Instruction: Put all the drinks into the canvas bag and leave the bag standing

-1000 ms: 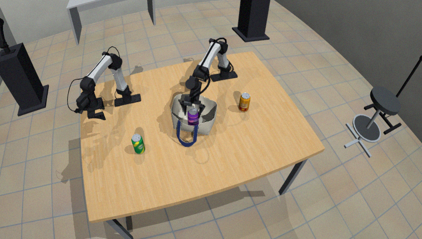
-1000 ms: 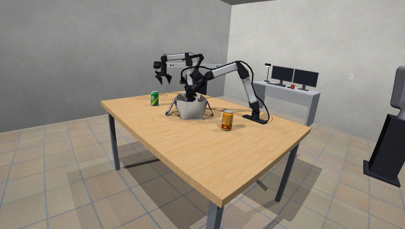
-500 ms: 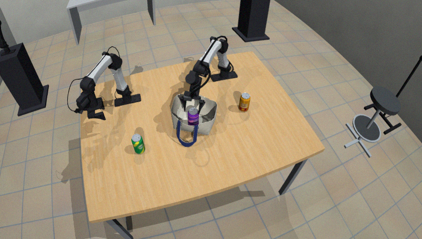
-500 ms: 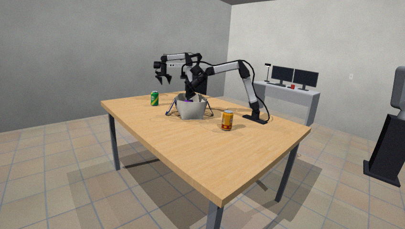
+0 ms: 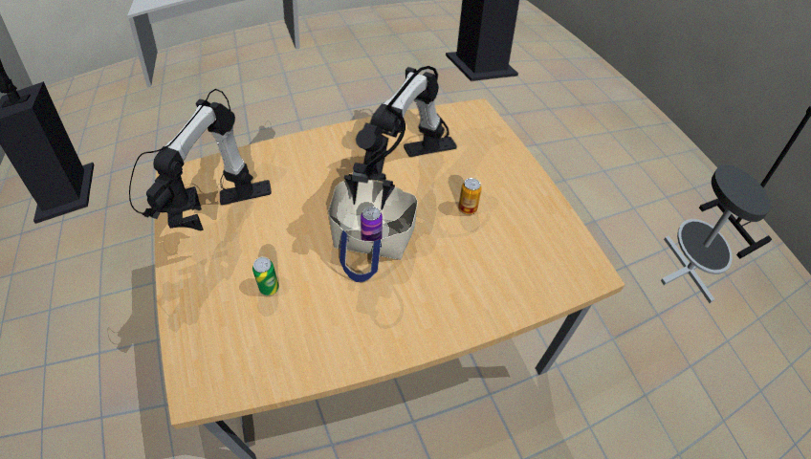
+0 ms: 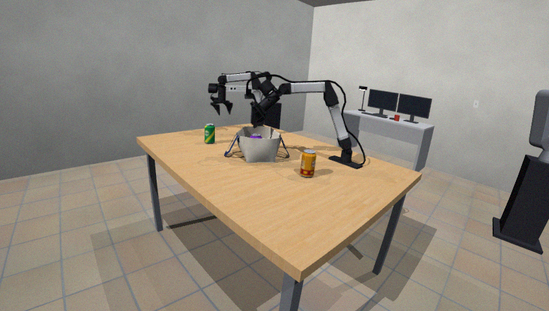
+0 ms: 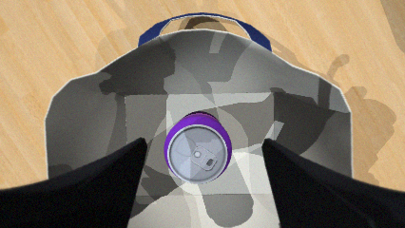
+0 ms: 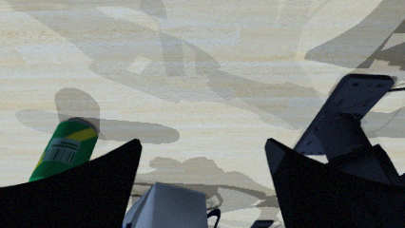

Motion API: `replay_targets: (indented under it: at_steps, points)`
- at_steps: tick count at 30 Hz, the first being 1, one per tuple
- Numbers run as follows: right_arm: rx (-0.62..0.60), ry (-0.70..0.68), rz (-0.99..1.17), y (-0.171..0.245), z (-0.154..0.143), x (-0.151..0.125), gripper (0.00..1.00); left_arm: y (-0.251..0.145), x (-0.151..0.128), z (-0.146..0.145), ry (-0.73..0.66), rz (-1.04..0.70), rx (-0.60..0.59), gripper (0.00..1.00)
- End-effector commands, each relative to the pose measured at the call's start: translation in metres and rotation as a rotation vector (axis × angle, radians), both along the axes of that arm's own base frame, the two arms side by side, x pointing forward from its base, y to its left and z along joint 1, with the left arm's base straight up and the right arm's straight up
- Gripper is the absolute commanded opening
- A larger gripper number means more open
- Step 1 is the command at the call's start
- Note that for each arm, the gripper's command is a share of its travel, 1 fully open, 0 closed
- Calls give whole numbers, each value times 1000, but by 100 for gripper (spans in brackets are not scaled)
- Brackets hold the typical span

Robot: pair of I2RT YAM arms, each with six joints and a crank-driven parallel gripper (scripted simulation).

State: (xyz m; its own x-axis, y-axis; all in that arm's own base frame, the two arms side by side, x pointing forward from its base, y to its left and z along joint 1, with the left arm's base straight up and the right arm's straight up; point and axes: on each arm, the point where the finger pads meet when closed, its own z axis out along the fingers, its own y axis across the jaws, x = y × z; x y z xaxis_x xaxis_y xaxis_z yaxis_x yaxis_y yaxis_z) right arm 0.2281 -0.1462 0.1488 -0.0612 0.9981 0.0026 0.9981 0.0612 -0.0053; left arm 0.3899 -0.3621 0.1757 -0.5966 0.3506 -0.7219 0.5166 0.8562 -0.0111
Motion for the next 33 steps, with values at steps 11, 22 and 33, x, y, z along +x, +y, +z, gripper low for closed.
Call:
replay_targets:
  at_steps: [11,22,33]
  points:
    - [-61,-44,0,-5,14,4,100,2,-7,43,28,10,13,91]
    - [-61,-44,0,-5,14,4,100,4,-11,67,45,0,21,91]
    - [-61,-44,0,-5,14,4,100,5,-12,100,-25,3,-46,91]
